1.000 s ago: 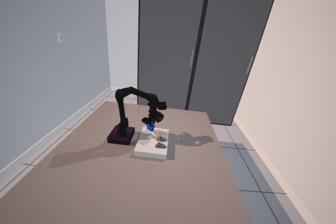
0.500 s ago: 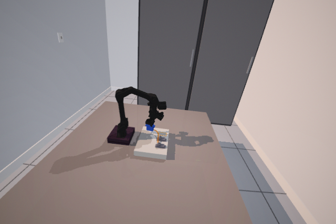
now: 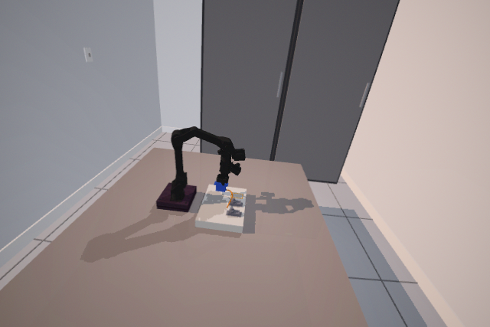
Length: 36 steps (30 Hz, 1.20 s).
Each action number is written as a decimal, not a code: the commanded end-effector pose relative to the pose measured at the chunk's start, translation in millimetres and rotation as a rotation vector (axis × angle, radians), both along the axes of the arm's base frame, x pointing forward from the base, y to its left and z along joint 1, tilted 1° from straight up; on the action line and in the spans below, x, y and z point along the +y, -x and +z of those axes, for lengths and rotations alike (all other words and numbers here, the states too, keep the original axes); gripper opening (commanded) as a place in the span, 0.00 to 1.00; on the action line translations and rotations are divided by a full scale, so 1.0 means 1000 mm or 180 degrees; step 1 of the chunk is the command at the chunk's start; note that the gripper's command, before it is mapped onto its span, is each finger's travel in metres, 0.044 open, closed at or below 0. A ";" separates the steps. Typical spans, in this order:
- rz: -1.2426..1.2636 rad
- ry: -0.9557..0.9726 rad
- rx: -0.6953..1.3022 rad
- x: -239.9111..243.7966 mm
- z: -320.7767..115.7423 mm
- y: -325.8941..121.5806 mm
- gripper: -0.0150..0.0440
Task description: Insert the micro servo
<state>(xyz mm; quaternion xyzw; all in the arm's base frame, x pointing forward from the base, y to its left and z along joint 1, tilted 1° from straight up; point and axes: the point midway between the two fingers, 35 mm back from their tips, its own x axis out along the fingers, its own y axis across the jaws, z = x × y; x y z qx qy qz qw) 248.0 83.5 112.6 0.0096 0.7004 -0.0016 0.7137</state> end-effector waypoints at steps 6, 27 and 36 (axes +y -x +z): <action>0.0000 -0.0003 -0.0052 -0.001 0.004 -0.039 0.25; 0.0000 -0.0002 -0.0066 -0.002 0.006 -0.098 0.25; 0.0000 -0.0002 -0.0066 -0.002 -0.007 -0.099 0.25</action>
